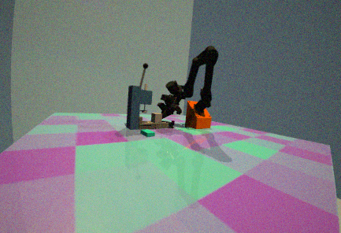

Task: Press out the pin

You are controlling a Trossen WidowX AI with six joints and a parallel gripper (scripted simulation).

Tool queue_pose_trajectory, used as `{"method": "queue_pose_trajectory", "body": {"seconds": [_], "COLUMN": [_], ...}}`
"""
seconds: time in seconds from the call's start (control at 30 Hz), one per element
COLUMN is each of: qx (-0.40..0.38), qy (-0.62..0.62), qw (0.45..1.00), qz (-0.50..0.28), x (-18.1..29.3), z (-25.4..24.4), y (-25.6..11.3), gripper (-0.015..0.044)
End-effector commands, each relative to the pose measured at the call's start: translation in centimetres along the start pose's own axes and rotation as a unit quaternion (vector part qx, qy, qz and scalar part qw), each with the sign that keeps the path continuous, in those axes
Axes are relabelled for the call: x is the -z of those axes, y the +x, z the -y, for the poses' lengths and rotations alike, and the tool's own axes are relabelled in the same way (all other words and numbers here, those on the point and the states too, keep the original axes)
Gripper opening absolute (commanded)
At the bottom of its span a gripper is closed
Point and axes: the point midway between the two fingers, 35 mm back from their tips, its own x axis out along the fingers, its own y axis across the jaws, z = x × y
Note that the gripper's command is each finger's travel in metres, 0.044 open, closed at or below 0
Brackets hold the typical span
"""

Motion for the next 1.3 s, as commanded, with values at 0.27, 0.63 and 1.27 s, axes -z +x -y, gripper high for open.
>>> {"method": "queue_pose_trajectory", "body": {"seconds": [0.27, 0.63, 1.27], "qx": [0.001, 0.0, 0.0], "qy": [0.006, 0.006, 0.007], "qw": [0.999, 0.998, 0.998], "qz": [0.033, 0.066, 0.065], "x": [-1.0, -2.1, -0.2], "z": [0.1, 0.0, -0.1], "y": [1.3, 2.4, 0.8], "gripper": [0.003, 0.003, 0.0161]}}
